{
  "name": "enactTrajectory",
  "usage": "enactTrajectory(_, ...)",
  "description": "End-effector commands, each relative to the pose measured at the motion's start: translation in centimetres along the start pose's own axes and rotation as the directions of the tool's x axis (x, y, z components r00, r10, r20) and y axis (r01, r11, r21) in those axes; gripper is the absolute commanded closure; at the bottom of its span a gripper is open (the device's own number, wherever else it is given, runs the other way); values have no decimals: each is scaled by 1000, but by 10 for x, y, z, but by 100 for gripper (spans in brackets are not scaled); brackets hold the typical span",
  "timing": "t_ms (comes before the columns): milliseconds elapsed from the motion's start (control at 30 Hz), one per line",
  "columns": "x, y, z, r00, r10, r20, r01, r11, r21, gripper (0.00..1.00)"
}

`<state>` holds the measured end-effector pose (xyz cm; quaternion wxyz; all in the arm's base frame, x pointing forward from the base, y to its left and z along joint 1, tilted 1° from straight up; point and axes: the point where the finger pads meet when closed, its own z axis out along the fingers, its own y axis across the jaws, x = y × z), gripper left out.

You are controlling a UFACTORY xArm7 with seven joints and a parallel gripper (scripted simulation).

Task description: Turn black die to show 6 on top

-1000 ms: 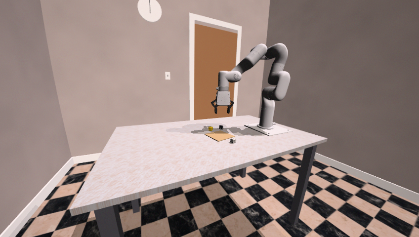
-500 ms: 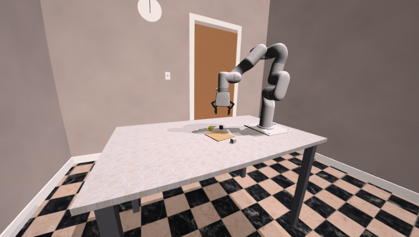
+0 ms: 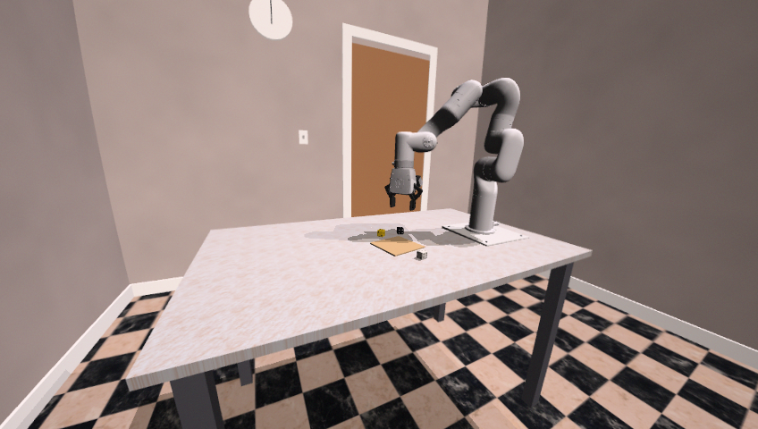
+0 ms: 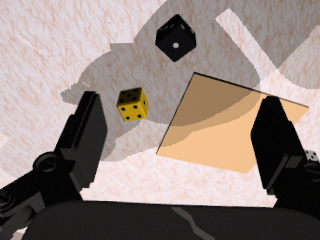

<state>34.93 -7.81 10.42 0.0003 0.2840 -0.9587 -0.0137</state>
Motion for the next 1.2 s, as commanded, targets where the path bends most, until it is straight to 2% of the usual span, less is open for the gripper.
enactTrajectory(0,-1,-1,1,989,148,-5,-148,989,12,0)
enactTrajectory(267,0,0,5,924,383,-2,-383,924,12,0)
enactTrajectory(367,0,0,5,921,390,-2,-390,921,12,0)
enactTrajectory(467,0,0,7,860,510,0,-510,860,11,0)
enactTrajectory(833,1,0,12,705,710,2,-710,705,10,0)
enactTrajectory(1167,1,0,12,674,739,2,-739,674,9,0)
